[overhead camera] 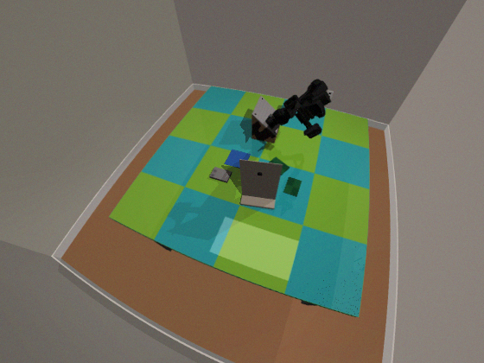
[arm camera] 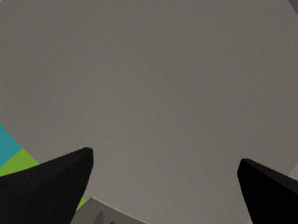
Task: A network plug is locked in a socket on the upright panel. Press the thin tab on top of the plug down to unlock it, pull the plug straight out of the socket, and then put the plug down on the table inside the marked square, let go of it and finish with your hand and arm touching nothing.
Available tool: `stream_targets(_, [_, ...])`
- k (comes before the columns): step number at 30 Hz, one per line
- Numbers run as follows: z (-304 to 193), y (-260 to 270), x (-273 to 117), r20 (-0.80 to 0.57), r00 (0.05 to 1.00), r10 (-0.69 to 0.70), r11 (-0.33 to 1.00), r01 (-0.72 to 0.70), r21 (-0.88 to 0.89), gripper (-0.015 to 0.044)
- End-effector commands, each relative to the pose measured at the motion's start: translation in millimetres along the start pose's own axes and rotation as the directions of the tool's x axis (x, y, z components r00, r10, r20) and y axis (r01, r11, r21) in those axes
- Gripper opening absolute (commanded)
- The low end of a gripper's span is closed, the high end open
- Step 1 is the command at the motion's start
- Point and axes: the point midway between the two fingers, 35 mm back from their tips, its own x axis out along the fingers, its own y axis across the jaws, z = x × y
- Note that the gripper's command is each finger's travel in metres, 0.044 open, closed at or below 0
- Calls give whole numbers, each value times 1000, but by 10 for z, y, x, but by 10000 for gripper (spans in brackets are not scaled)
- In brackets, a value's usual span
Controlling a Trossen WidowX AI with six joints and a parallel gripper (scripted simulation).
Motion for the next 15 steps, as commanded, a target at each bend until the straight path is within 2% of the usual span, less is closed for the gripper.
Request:
stream_targets(1, [-11, 1, 5, -1, 1000, 1, 1000, -1, -4, 374])
stream_targets(9, [-513, 30, 155, -36, 999, 26, 984, -32, -174, 164])
stream_targets(15, [-921, 55, 188, -66, 997, 46, 949, -64, -307, 156])
